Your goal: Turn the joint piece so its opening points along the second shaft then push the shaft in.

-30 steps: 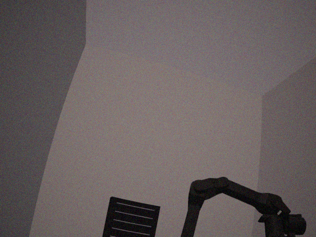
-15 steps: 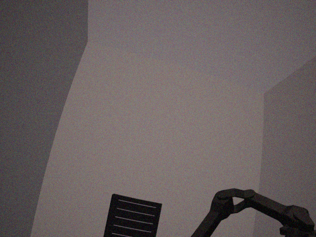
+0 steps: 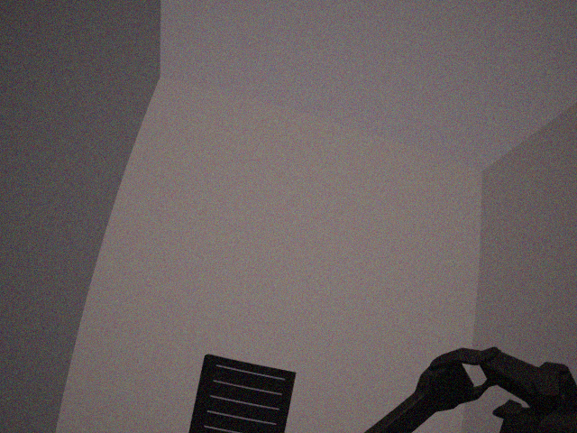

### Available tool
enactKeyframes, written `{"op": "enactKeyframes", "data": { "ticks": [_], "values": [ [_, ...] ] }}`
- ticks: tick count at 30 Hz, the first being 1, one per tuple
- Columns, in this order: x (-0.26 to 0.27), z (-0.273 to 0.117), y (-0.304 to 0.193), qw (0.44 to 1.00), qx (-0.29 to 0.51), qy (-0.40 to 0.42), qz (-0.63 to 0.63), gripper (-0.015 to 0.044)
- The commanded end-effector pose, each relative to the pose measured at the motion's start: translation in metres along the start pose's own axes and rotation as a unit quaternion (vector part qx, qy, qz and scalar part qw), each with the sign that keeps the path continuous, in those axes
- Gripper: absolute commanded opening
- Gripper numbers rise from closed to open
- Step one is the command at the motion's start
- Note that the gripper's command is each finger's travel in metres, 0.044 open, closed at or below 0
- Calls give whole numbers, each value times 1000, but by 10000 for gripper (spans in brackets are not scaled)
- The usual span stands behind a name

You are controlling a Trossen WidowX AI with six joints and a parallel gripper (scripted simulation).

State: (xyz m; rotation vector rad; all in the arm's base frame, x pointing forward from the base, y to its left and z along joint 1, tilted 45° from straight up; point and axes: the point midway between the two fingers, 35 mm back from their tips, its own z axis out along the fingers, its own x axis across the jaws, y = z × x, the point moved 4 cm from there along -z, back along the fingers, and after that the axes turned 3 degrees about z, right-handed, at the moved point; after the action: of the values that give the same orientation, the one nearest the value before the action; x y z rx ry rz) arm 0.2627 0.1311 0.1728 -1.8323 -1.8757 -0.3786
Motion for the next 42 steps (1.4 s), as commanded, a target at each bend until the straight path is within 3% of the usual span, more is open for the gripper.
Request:
{"op": "enactKeyframes", "data": {
  "ticks": [1,6,14,28,42],
  "values": [
    [-32,3,15,999,15,43,-19,440],
    [-73,3,32,993,7,106,-44,440],
    [-75,3,33,993,6,109,-54,440],
    [-78,8,34,963,-6,133,-236,440],
    [-81,13,36,898,-30,156,-410,440]
  ]
}}
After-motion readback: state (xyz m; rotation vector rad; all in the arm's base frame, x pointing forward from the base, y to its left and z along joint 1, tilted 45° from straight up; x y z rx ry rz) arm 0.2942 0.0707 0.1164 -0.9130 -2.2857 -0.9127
